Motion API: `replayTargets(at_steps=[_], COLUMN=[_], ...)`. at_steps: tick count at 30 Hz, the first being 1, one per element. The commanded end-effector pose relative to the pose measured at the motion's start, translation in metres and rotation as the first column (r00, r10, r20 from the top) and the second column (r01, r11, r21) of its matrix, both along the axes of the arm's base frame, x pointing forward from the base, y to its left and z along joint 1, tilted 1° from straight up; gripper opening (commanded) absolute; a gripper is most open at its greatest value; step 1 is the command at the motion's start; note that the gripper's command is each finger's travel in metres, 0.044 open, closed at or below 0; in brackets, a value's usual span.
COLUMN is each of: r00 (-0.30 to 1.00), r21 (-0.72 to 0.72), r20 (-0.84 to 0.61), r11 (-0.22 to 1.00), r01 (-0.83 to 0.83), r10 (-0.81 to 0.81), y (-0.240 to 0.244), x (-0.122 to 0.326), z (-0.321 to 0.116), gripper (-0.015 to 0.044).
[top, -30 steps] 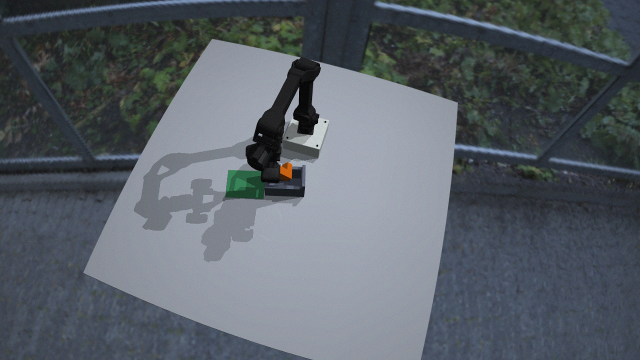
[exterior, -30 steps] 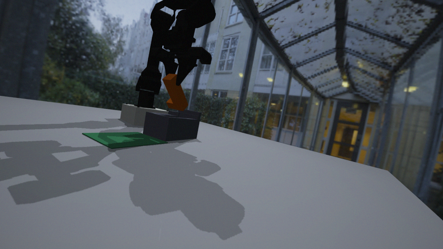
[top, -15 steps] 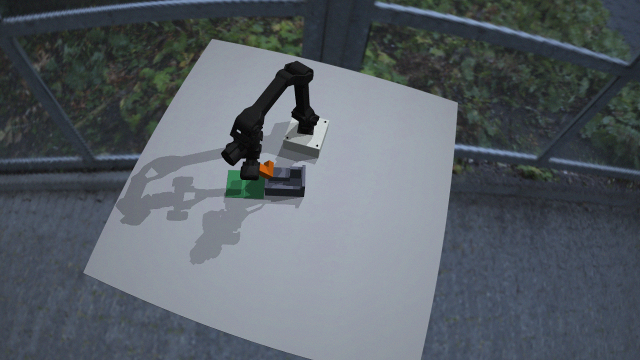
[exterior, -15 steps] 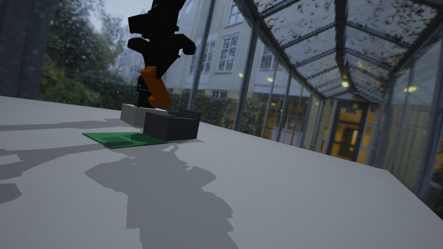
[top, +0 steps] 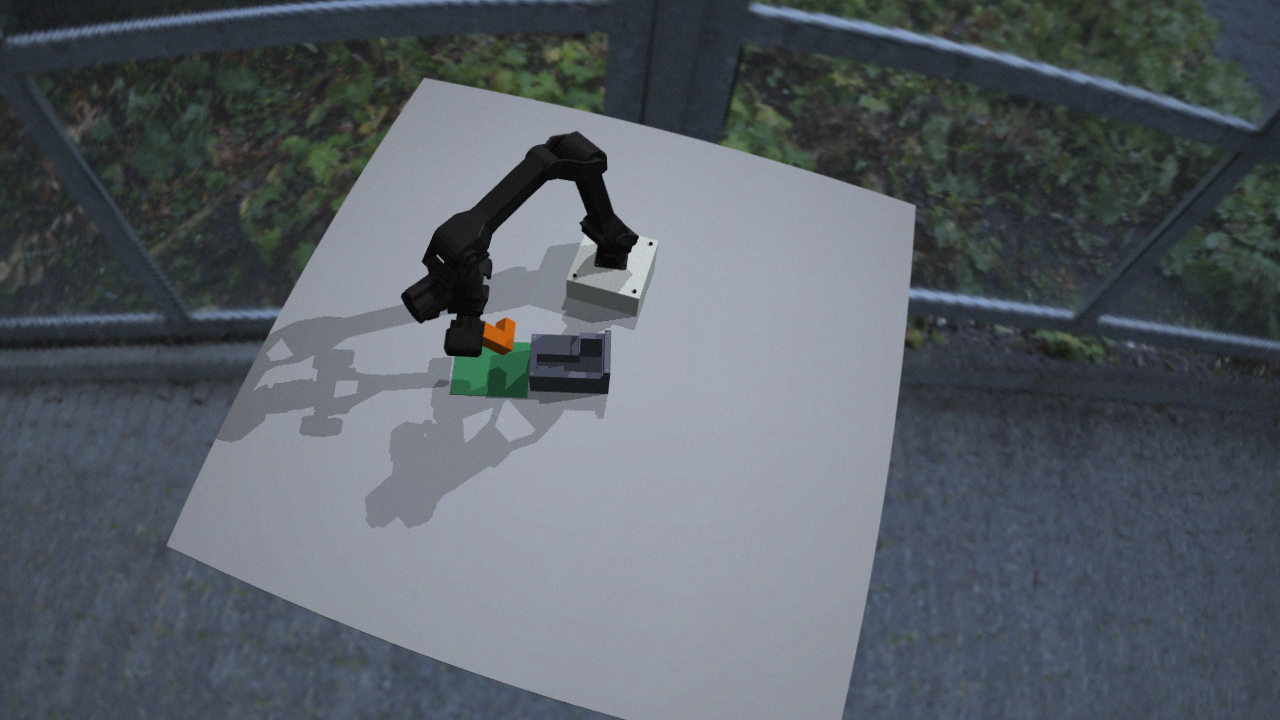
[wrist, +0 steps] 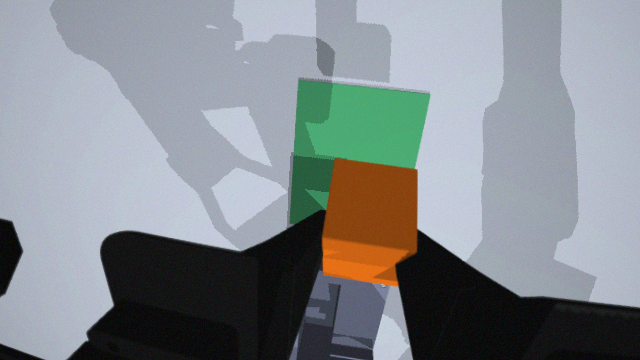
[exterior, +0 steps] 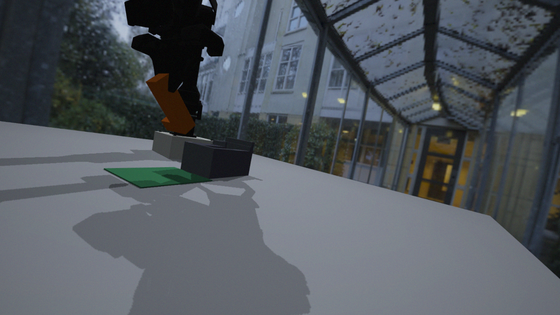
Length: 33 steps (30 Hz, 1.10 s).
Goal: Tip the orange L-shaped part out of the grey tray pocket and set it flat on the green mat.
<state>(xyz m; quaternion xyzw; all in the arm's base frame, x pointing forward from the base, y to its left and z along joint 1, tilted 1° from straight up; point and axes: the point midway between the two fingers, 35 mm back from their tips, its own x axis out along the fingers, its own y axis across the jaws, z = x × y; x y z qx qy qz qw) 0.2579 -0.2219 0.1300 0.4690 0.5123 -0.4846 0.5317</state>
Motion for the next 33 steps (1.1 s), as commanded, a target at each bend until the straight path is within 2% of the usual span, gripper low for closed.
replayTargets(at_steps=[1,33], r00=[1.000,1.000], r21=[-0.001,-0.001], r20=[0.006,0.006], r11=[1.000,1.000], r01=[-0.010,-0.010], r10=[0.010,0.010], y=[-0.001,-0.003], x=[0.002,0.003], z=[0.000,-0.050], gripper=[0.0000,0.0000])
